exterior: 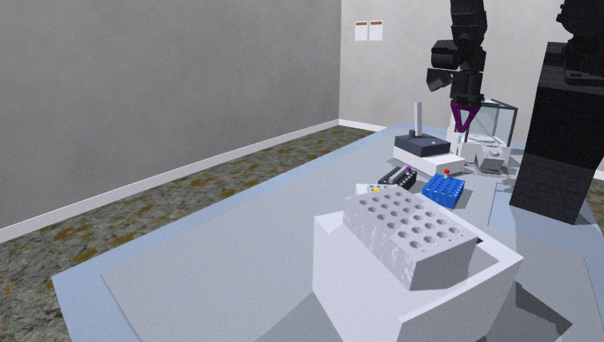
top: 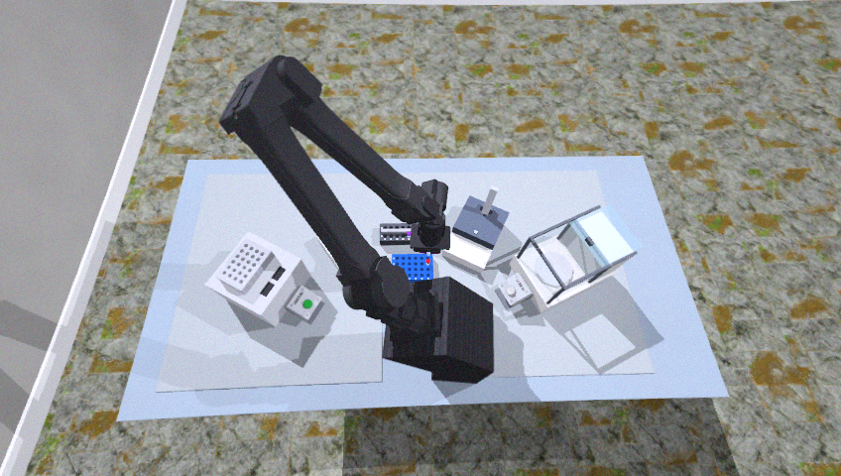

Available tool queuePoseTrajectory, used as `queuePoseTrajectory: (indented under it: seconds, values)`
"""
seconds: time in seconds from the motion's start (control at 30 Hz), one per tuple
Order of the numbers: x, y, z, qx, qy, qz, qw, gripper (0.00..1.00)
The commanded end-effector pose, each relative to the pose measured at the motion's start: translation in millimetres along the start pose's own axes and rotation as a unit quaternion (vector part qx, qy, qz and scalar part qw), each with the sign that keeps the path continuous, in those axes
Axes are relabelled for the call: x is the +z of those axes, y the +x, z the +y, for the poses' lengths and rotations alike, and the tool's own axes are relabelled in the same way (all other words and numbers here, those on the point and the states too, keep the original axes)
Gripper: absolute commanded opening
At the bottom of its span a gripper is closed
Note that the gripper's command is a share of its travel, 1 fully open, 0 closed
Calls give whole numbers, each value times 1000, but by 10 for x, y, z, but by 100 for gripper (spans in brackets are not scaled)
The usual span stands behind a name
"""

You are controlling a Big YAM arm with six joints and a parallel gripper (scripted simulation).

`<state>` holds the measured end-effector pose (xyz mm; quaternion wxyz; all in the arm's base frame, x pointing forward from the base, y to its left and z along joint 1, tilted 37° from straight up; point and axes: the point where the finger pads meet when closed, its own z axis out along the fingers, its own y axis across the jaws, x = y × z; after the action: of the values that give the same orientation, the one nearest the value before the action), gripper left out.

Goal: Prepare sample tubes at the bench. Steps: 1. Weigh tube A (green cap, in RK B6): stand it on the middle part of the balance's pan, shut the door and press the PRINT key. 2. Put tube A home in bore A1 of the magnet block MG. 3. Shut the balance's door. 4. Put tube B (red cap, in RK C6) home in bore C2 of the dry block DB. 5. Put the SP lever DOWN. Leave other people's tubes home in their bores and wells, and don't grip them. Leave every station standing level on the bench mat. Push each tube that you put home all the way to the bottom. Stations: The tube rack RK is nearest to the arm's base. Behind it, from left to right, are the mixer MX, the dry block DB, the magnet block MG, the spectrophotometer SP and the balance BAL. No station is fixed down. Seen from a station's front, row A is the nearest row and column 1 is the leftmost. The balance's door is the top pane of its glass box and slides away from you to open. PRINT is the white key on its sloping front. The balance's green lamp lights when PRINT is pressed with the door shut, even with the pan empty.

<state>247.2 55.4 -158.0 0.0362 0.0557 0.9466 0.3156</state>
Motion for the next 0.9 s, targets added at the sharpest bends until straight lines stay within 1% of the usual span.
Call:
queuePoseTrajectory:
  seconds: [0.0, 0.2, 0.3, 0.77, 0.83, 0.87]
  values:
    - [-100, 7, -13, -6, 0, -1, 1000, 9]
    - [-200, 17, -14, -5, 0, 0, 1000, 9]
    - [-205, 21, -22, -4, 0, 2, 1000, 9]
    - [-456, -51, -23, -9, 2, -5, 1000, 9]
    - [-456, -51, -23, -9, 2, -5, 1000, 9]
    - [-451, -30, -33, -6, 0, -1, 1000, 9]
